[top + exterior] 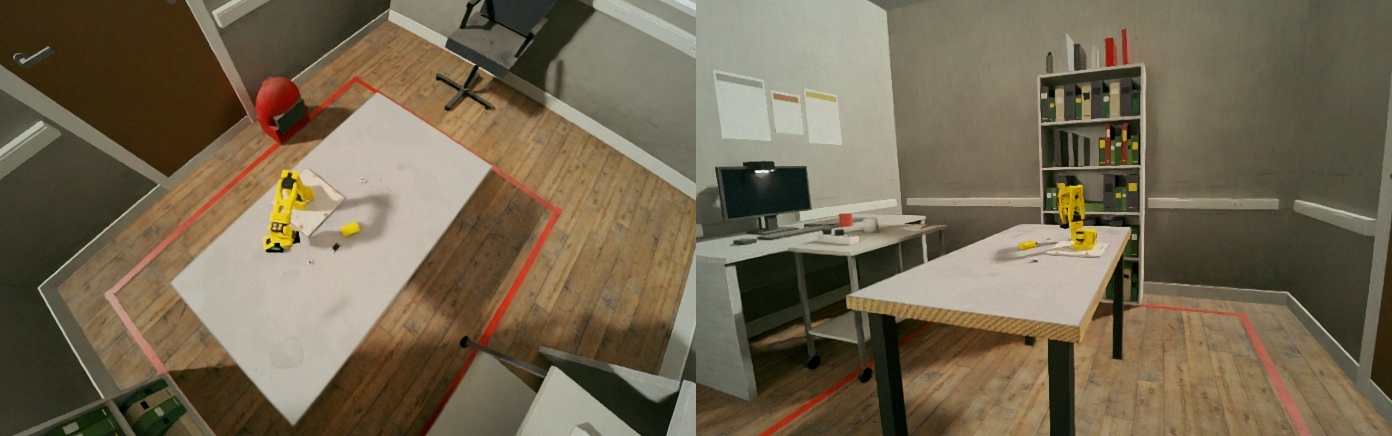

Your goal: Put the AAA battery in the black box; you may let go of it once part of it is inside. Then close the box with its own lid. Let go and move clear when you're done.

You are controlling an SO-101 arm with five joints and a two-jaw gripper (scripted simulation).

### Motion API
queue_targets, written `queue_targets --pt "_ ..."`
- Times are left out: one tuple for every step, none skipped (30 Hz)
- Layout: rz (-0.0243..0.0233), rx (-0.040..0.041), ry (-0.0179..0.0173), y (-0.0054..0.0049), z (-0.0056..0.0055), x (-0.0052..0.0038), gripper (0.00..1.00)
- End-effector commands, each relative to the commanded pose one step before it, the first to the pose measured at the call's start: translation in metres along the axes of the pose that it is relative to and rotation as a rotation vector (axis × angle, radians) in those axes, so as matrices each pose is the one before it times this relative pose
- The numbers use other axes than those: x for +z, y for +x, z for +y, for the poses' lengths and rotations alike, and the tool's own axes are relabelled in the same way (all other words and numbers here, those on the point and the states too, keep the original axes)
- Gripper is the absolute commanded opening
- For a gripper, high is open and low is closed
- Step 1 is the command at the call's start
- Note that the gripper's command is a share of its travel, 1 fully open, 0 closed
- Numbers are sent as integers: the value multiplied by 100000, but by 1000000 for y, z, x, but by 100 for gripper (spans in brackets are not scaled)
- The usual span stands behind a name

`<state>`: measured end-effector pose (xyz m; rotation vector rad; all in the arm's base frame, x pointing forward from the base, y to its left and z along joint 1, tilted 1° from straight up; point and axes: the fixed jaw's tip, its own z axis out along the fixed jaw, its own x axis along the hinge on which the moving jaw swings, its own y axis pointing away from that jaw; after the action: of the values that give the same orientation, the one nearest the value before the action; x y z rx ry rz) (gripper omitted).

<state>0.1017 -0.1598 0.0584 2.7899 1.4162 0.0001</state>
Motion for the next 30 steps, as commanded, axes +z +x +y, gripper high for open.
queue_targets --pt "603 79 1216 4 -2676 3042 23" --pt "0 0 0 0 0 0 23" --pt "-2 0 -1 -1 -4 3 23" --pt "0 0 0 6 -47 55 23" --pt "0 0 0 5 -112 122 23" --pt "0 0 0 11 -183 195 23" --pt "0 0 0 16 -254 274 23" --pt "3 0 0 22 -307 335 23" --pt "0 0 0 21 -348 372 23" --pt "0 0 0 27 -360 390 23" --pt "0 0 0 21 -348 372 23" --pt "0 0 3 28 -313 335 23" --pt "0 0 0 16 -254 274 23" --pt "0 0 0 17 -189 201 23" --pt "0 0 0 5 -112 122 23" --pt "0 0 0 6 -53 55 23" --pt "0 0 0 0 -6 6 23" --pt "0 0 0 0 0 0 23" --pt "0 0 0 0 0 0 23" --pt "-33 74 -79 -24 14 -4 23" --pt "0 0 0 -156 66 -24 23" --pt "0 0 0 -408 168 -54 23" --pt "0 0 0 -738 300 -108 23" --pt "0 0 0 -1134 456 -150 23" --pt "0 0 0 -1566 612 -198 23" --pt "41 -72 94 -2028 762 -240 23" --pt "6 0 6 -2497 892 -272 23" --pt "3 0 6 -2959 1000 -284 23" --pt "6 0 9 -3397 1059 -279 23" --pt "6 0 9 -3799 1083 -249 23"
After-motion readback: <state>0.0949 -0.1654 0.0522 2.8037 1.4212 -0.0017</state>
